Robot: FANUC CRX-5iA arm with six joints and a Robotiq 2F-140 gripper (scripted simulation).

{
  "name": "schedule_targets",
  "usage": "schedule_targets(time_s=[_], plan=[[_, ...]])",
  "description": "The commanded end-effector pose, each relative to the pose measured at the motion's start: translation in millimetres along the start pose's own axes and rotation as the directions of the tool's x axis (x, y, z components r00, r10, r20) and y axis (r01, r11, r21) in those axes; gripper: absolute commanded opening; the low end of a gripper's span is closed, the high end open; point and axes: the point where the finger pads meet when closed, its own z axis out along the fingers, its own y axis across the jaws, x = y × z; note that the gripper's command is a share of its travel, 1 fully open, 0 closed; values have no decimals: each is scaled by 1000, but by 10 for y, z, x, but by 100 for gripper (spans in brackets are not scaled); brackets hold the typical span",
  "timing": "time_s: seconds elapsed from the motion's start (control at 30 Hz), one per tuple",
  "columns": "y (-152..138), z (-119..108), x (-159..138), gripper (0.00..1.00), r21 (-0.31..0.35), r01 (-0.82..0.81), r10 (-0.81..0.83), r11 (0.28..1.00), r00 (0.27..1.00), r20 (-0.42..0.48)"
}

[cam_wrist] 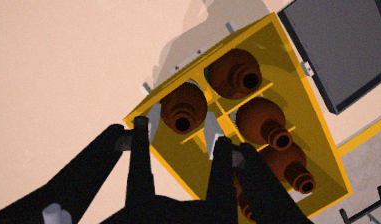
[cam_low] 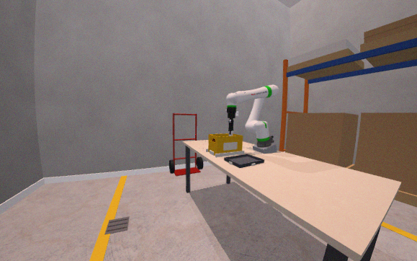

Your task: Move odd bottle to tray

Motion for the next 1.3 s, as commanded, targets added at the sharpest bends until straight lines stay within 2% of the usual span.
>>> schedule_targets(time_s=[0.0,0.77,0.8,1.27], plan=[[1,-5,-5,44,0,0,0,1000,1000,1],[1,-5,-5,44,0,0,0,1000,1000,1],[1,-5,-5,10,0,0,0,1000,1000,1],[1,-5,-5,10,0,0,0,1000,1000,1]])
